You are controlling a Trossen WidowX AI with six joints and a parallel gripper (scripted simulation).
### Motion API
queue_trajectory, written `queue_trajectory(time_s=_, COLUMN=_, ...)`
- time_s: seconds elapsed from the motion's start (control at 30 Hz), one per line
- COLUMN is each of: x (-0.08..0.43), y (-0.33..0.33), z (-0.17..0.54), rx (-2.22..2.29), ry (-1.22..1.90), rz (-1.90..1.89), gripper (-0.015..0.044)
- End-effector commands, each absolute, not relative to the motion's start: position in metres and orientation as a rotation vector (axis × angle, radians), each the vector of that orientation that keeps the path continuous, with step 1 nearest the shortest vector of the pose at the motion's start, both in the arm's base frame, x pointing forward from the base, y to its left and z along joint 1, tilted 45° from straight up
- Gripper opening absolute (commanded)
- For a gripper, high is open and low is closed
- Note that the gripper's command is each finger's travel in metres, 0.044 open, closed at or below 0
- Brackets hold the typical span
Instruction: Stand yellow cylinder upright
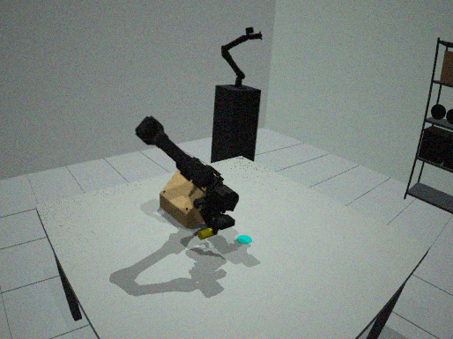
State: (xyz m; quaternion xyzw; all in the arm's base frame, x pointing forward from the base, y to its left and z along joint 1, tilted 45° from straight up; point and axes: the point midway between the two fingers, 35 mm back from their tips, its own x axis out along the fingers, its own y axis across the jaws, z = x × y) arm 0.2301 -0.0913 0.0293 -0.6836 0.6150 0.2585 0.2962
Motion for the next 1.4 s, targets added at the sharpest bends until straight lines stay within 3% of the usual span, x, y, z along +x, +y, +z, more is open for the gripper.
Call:
queue_trajectory(time_s=0.0, x=0.230, y=-0.084, z=0.039, rx=-1.819, ry=1.632, rz=0.673, gripper=0.0105)
queue_trajectory(time_s=0.5, x=0.219, y=-0.059, z=0.072, rx=-1.830, ry=1.638, rz=0.662, gripper=0.0105)
queue_trajectory(time_s=1.37, x=0.243, y=0.004, z=0.032, rx=-1.563, ry=1.622, rz=0.373, gripper=0.0105)
